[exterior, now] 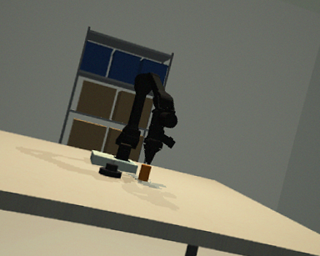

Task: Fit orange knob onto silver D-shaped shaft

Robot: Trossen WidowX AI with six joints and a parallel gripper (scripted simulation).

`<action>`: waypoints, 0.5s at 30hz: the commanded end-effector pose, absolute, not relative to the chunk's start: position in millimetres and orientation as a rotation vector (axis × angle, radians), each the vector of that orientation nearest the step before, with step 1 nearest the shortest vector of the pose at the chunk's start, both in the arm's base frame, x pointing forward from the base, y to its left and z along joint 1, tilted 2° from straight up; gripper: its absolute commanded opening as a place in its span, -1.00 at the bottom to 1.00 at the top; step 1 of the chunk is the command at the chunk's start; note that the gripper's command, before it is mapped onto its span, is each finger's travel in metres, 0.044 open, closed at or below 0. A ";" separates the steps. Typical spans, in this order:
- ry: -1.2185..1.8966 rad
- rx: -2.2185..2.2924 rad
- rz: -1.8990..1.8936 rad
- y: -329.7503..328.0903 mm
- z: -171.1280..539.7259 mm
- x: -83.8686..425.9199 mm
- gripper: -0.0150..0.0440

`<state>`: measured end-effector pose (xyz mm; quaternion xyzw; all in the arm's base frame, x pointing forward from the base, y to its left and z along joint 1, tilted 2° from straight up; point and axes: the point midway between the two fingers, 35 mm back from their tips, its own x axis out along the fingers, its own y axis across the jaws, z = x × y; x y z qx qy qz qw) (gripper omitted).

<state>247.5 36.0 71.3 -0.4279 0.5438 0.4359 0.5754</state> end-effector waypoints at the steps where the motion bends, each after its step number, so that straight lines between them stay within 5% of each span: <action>1: 1.283 -1.002 1.020 35.4 61.9 246.7 1.00; 15: 1.284 -1.002 1.019 36.1 39.0 248.0 1.00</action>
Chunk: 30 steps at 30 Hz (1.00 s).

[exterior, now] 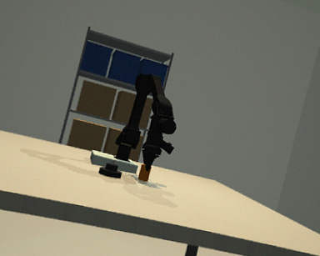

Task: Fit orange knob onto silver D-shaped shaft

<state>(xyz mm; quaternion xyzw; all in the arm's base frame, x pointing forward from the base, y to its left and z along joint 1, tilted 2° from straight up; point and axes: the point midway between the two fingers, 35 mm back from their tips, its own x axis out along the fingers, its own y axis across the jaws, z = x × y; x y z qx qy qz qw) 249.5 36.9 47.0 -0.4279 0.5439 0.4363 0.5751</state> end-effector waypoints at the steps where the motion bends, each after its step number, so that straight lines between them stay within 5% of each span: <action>1: 1.284 -1.002 1.019 36.1 37.3 248.0 1.00; 19: 1.285 -1.001 1.018 36.6 10.6 246.4 1.00; 30: 1.285 -1.001 1.018 36.6 10.6 246.4 0.02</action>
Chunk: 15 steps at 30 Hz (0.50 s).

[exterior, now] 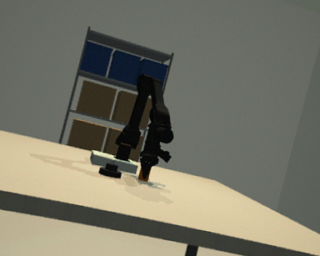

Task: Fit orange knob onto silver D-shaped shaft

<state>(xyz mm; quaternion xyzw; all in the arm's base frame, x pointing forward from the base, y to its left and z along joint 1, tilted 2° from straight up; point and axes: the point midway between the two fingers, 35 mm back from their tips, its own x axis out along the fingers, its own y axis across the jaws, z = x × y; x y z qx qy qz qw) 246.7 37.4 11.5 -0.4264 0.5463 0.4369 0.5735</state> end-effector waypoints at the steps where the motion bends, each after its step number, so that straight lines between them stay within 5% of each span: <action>1: 1.285 -1.001 1.018 36.6 10.6 246.4 0.00; 5: 1.285 -1.001 1.018 36.6 10.6 246.4 -0.09; 10: 1.284 -1.001 1.018 37.5 24.1 249.4 -0.49; 15: 1.284 -1.001 1.018 39.0 52.6 252.7 -0.49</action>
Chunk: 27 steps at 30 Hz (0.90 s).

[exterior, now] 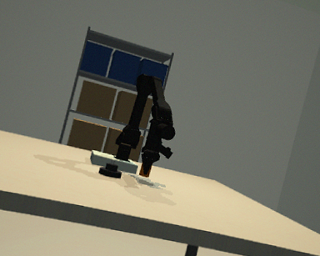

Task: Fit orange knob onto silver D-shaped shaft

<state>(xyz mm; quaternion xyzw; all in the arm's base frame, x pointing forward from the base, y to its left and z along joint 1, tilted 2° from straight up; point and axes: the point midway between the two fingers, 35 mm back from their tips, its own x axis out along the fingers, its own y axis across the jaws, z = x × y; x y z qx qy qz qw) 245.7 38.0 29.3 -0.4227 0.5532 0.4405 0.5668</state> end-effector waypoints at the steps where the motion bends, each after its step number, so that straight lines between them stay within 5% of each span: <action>1: 1.283 -1.001 1.018 39.3 58.5 252.9 -0.49; 27: 1.257 -1.024 0.989 41.6 152.0 238.5 -0.49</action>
